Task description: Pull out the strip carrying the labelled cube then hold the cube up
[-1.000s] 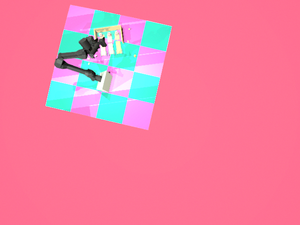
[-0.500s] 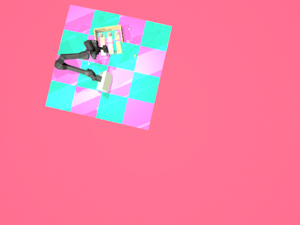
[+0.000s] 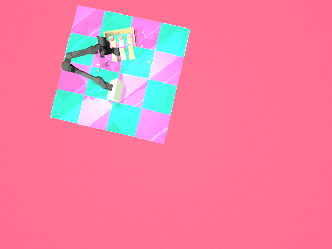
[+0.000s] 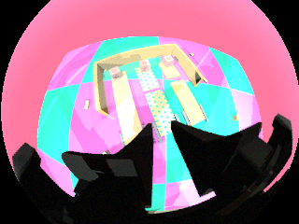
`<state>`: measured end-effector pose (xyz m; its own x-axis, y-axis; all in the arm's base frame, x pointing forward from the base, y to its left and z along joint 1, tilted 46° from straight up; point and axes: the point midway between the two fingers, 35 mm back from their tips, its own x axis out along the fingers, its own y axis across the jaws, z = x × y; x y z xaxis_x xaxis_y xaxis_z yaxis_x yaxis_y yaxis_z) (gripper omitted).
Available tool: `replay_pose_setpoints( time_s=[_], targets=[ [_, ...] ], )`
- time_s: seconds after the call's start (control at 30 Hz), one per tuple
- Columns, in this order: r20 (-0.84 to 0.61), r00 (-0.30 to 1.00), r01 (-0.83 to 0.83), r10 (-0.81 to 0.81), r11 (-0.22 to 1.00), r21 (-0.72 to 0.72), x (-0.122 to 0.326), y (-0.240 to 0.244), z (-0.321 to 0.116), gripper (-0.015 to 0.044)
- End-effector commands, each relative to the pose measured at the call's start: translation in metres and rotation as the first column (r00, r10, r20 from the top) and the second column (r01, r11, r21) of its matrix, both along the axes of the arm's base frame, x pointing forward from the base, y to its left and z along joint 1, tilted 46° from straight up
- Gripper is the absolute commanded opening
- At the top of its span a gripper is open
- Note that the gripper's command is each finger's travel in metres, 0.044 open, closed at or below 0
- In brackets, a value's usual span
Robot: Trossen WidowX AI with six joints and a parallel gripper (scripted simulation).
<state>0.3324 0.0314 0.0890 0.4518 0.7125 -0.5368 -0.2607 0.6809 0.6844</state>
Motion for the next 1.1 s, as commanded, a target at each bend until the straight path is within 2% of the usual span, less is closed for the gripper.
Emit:
replay_pose_setpoints(
  time_s=[0.0, 0.13, 0.2, 1.07],
  targets=[
    [-0.17, 0.929, -0.347, 0.329, 0.934, -0.088, 0.004, 0.053, -0.007, 0.0006],
    [-0.257, 0.832, -0.527, 0.491, 0.845, -0.09, -0.003, 0.08, -0.005, 0.0],
    [-0.271, 0.812, -0.556, 0.517, 0.827, -0.087, -0.006, 0.084, -0.004, 0.0],
    [-0.272, 0.812, -0.555, 0.517, 0.827, -0.088, -0.012, 0.097, -0.017, 0.0]
  ],
)
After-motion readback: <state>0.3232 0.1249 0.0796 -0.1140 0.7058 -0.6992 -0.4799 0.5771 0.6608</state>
